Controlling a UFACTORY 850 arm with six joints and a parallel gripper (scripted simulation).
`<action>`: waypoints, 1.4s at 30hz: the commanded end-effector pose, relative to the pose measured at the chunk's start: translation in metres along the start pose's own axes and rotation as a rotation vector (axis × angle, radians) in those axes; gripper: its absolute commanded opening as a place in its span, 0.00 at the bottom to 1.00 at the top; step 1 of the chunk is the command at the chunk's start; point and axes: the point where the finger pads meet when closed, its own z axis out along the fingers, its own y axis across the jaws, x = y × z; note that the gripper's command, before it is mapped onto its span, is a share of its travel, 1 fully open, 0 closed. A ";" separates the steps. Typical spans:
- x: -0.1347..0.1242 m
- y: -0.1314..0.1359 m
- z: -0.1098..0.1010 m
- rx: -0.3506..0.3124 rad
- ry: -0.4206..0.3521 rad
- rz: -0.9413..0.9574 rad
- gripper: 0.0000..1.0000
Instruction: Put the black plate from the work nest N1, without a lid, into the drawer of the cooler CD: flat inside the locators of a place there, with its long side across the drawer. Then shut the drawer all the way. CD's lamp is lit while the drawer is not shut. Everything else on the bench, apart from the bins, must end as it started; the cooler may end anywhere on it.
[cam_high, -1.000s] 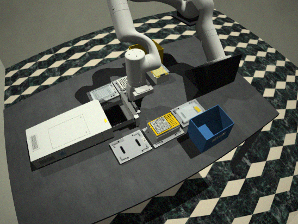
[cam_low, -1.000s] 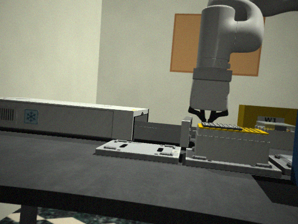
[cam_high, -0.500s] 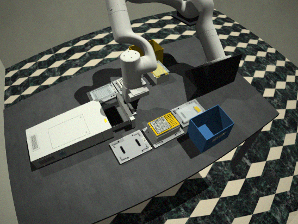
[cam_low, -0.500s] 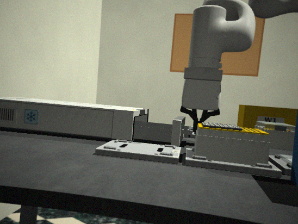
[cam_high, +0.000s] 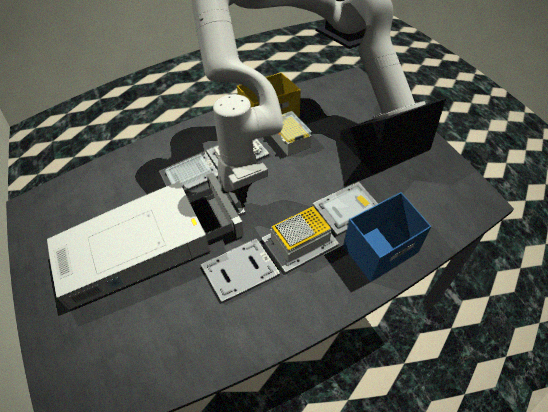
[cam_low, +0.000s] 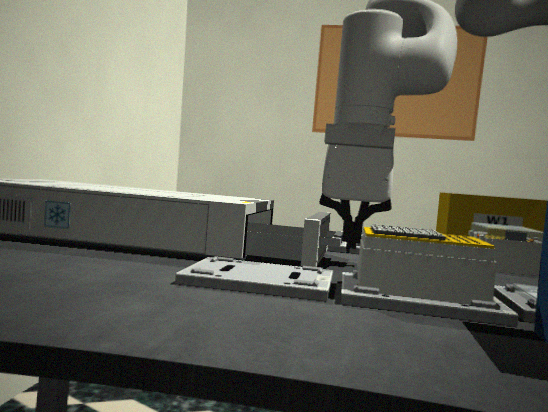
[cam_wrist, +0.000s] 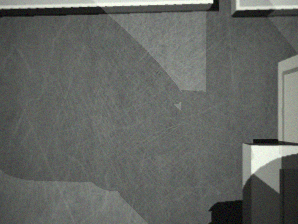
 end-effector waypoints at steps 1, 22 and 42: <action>0.000 0.007 -0.001 -0.001 0.001 0.001 0.00; 0.000 0.035 -0.001 -0.002 0.001 0.001 0.00; 0.000 0.065 -0.001 -0.002 0.001 0.001 0.00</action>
